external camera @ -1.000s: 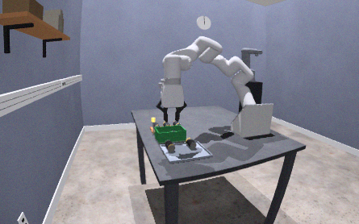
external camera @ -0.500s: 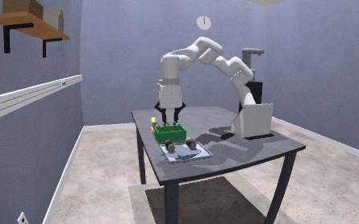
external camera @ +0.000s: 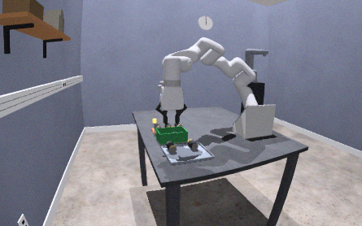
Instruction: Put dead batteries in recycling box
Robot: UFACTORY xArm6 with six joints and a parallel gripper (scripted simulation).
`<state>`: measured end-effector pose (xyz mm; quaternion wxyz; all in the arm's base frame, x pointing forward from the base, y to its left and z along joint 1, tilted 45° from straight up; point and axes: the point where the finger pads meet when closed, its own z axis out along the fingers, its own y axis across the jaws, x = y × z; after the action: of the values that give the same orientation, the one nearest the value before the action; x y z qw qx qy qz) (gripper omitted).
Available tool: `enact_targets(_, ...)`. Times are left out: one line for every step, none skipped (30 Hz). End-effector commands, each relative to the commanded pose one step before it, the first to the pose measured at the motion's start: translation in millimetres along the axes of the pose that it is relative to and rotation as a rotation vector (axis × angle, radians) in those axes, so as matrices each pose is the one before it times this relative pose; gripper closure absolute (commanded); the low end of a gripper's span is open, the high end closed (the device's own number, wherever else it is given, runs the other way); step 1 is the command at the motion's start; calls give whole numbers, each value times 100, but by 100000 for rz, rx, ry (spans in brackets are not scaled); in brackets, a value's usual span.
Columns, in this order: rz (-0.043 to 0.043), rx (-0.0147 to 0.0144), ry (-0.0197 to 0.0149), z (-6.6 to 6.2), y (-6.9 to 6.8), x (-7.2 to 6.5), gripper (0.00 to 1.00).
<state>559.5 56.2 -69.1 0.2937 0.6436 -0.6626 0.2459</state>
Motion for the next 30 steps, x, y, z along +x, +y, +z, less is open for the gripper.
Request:
enact_targets(25, 27, -11, 4483, -22, 12, 49)
enact_targets(0, 0, -1, 1282, 0, 0, 49)
enact_targets(0, 0, 0, 905, 0, 0, 49)
enact_targets(0, 0, 0, 435, 0, 0, 49)
enact_targets(0, 0, 0, 0, 0, 0, 49)
enact_targets(0, 0, 0, 0, 0, 0, 49)
enact_targets(0, 0, 0, 75, 0, 0, 49)
enact_targets(0, 0, 0, 0, 0, 0, 49)
enact_targets(0, 0, 0, 0, 0, 0, 49)
enact_targets(0, 0, 0, 0, 0, 0, 49)
enact_targets(0, 0, 0, 0, 0, 0, 49)
enact_targets(0, 0, 0, 0, 0, 0, 49)
enact_targets(0, 0, 0, 0, 0, 0, 49)
enact_targets(0, 0, 0, 0, 0, 0, 49)
enact_targets(0, 0, 0, 0, 0, 0, 49)
enact_targets(0, 0, 0, 0, 0, 0, 49)
enact_targets(0, 0, 0, 0, -1, 0, 49)
enact_targets(0, 0, 0, 0, -7, -1, 49)
enact_targets(0, 0, 0, 0, -14, -2, 49)
enact_targets(0, 0, 0, 0, -19, -3, 49)
enact_targets(0, 0, 0, 0, -21, -3, 49)
enact_targets(0, 0, 0, 0, 0, 0, 49)
enact_targets(0, 0, 0, 0, 0, 0, 49)
enact_targets(0, 0, 0, 0, -19, -3, 49)
enact_targets(0, 0, 0, 0, -14, -2, 49)
enact_targets(0, 0, 0, 0, -7, -1, 49)
enact_targets(0, 0, 0, 0, -1, 0, 49)
enact_targets(0, 0, 0, 0, 0, 0, 49)
enact_targets(0, 0, 0, 0, 0, 0, 49)
enact_targets(0, 0, 0, 0, 0, 0, 49)
